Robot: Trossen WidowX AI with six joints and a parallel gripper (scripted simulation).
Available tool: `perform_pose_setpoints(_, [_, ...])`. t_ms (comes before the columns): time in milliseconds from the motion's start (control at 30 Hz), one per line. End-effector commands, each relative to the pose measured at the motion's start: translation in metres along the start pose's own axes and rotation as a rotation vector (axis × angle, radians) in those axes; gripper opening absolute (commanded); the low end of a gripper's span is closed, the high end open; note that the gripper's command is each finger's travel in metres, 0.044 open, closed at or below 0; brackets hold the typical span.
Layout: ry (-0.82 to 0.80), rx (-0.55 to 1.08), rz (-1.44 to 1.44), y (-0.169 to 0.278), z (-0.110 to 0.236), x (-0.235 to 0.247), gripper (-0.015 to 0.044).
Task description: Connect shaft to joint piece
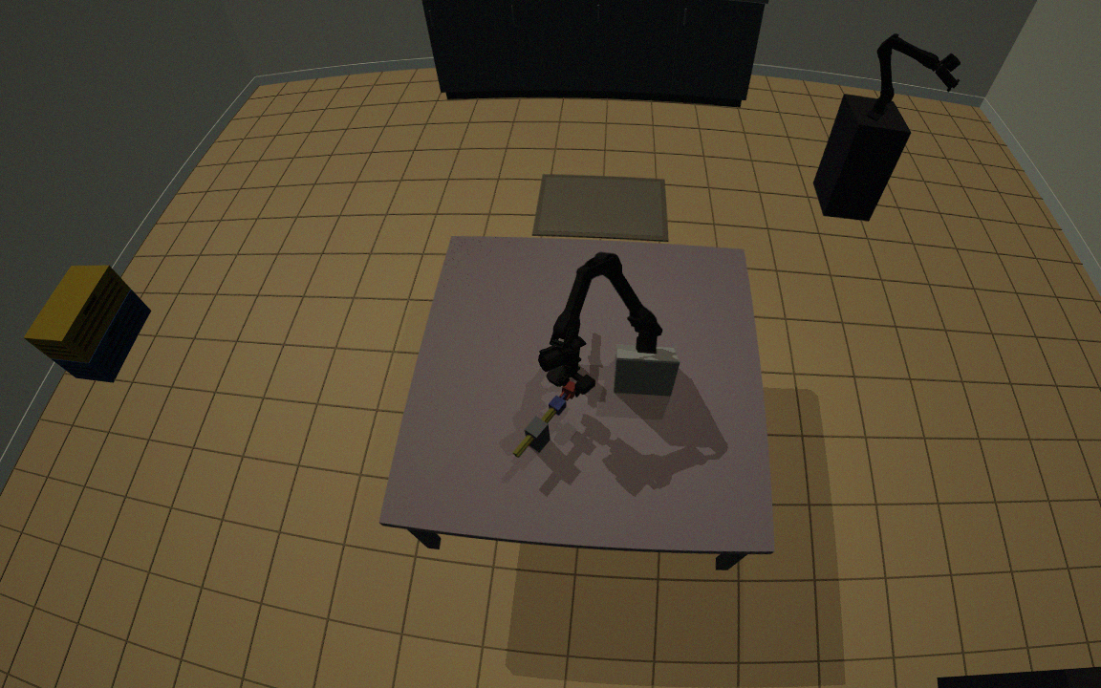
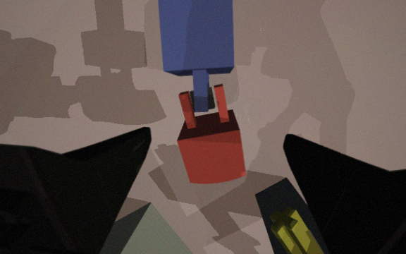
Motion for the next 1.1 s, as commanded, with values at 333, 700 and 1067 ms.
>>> perform_pose_setpoints(333, [0.045,0.091,-0.447,-0.024,0.049,0.01,0.044])
perform_pose_setpoints(700, [0.13,0.134,-0.804,-0.034,0.094,0.018,0.044])
perform_pose_setpoints(1067, [0.164,0.14,-0.916,-0.034,0.109,0.021,0.044])
Point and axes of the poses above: the point midway between the two fingers, 35 mm back from their tips, its own z axis back along the fingers, its own x axis across the jaws, y = z × x, the point moved 9 cm from there along z, back along the fingers, and after that the axes turned 8 degrees about -z, right-handed, at the moved point
